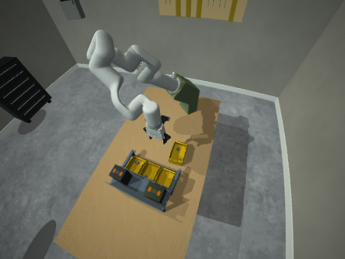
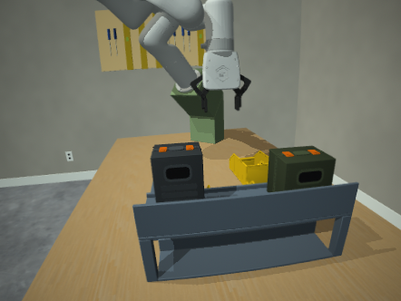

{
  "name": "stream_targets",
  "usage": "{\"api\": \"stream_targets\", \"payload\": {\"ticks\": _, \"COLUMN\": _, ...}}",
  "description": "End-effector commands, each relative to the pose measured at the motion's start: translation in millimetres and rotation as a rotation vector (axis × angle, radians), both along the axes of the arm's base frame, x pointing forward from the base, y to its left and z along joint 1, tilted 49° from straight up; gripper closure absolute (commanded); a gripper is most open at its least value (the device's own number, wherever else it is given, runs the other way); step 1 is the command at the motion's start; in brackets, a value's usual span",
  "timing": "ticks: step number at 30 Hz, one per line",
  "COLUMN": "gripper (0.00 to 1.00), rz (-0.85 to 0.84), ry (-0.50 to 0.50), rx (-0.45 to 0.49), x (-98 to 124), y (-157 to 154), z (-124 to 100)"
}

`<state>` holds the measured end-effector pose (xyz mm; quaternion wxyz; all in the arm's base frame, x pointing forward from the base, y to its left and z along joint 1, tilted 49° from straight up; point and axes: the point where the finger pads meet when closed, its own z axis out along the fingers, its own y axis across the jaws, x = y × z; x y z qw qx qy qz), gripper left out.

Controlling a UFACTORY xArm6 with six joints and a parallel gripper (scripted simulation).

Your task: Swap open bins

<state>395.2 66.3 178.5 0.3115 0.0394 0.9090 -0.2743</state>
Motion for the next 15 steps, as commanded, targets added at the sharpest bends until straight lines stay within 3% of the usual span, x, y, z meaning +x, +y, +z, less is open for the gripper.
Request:
{"api": "stream_targets", "payload": {"ticks": 1, "gripper": 0.00, "rz": 0.001, "ry": -0.002, "rx": 0.001, "x": 0.4, "y": 0.7, "z": 0.8}}
{"api": "stream_targets", "payload": {"ticks": 14, "gripper": 0.00, "rz": 0.001, "ry": -0.002, "rx": 0.001, "x": 0.4, "y": 0.7, "z": 0.8}}
{"api": "stream_targets", "payload": {"ticks": 15, "gripper": 1.00, "rz": 0.001, "ry": -0.002, "rx": 0.001, "x": 0.4, "y": 0.7, "z": 0.8}}
